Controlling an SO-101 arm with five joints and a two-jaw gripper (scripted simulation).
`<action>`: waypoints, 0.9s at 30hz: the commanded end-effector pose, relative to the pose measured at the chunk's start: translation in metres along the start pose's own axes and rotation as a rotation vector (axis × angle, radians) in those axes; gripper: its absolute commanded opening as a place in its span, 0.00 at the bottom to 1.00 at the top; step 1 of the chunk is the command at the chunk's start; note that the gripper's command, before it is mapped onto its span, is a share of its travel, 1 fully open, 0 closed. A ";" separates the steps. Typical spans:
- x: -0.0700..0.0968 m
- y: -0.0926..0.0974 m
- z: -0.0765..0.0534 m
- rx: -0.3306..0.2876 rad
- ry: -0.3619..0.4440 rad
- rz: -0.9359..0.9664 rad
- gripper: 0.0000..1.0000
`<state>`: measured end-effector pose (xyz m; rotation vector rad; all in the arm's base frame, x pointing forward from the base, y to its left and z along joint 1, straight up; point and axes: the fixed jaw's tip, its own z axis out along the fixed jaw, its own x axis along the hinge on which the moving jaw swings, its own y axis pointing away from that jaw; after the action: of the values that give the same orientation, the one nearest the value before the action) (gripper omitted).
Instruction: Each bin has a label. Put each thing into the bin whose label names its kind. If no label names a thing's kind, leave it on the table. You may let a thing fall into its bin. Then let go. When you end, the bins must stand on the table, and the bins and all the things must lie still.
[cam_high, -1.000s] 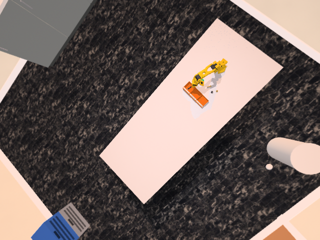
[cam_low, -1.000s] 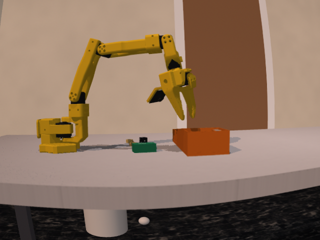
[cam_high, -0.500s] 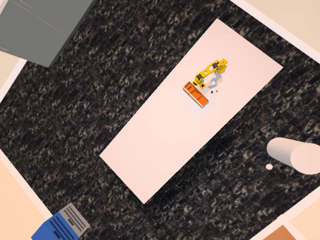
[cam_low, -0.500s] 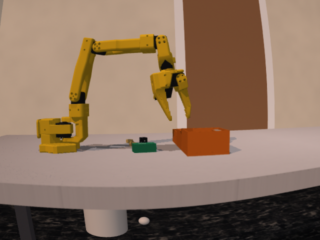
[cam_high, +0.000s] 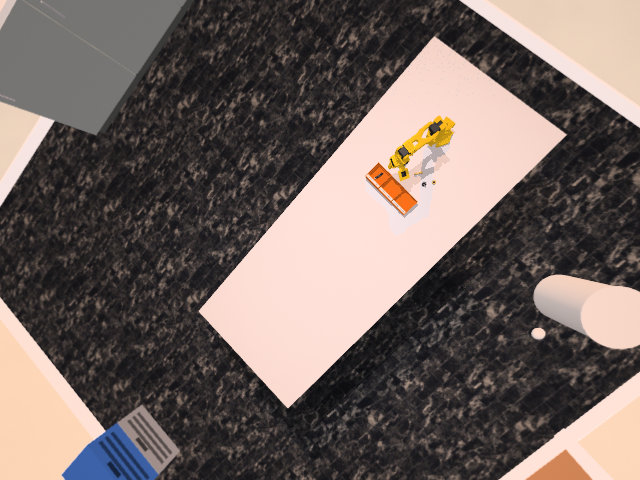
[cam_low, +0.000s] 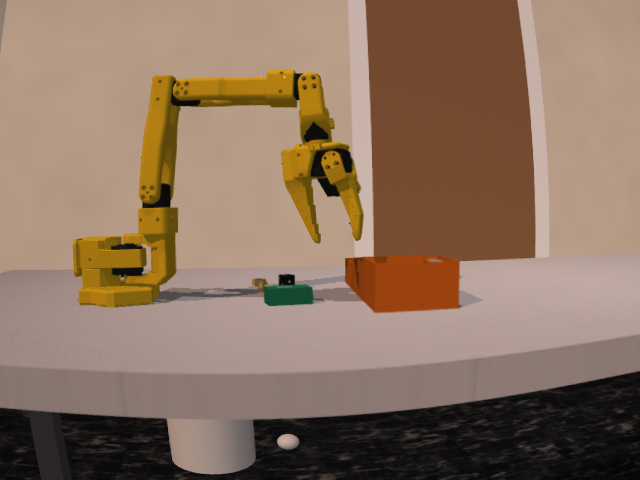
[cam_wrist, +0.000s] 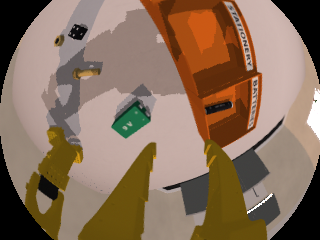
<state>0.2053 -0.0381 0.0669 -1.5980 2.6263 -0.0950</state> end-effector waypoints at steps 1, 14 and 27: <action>-0.004 0.001 -0.010 0.057 -0.024 0.124 0.25; -0.005 0.018 -0.007 0.017 -0.016 0.539 0.27; -0.005 0.028 -0.005 -0.005 -0.002 0.798 0.29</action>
<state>0.1782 -0.0228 0.0627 -0.5416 3.0679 -0.0163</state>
